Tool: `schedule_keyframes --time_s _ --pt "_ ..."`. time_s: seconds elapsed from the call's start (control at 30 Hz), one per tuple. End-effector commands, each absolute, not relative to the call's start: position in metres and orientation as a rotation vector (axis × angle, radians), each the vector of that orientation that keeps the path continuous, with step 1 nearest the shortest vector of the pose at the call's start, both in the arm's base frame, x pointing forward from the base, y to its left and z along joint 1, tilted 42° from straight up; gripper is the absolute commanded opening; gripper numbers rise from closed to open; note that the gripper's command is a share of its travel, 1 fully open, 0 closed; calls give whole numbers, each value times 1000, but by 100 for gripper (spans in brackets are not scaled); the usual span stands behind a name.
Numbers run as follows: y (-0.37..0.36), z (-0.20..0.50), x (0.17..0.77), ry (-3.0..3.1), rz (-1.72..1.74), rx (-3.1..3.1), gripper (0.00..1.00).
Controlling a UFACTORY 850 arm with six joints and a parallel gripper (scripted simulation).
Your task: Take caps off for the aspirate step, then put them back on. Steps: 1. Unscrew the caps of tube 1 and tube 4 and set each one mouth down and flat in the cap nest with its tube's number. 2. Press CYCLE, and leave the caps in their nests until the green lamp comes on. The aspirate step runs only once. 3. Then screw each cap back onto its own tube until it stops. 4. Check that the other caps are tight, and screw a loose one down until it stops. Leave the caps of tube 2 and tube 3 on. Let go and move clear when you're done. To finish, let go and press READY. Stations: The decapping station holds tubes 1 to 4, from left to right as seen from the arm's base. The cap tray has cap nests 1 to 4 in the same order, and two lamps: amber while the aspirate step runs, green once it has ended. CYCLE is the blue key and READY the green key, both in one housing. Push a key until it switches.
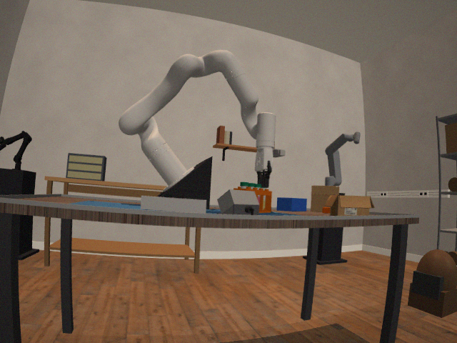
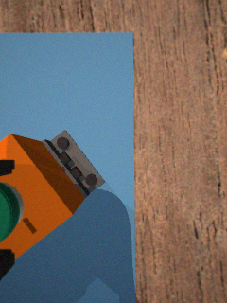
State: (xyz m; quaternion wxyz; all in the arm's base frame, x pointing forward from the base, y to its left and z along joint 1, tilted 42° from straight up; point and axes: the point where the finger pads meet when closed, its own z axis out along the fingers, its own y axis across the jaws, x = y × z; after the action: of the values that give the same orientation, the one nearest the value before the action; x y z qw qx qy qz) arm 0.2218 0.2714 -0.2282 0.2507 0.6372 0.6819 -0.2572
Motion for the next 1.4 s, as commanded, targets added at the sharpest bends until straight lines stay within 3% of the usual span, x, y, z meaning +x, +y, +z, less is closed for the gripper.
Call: schedule_keyframes --time_s 0.0,0.13,0.17,0.63,1.37 --pt "273 -228 222 1733 -607 1819 46" --pt "273 -228 222 1733 -607 1819 46" --pt "273 -228 222 1733 -607 1819 0" --pt "273 -228 222 1733 -607 1819 0" --pt "273 -228 222 2581 -957 826 0"
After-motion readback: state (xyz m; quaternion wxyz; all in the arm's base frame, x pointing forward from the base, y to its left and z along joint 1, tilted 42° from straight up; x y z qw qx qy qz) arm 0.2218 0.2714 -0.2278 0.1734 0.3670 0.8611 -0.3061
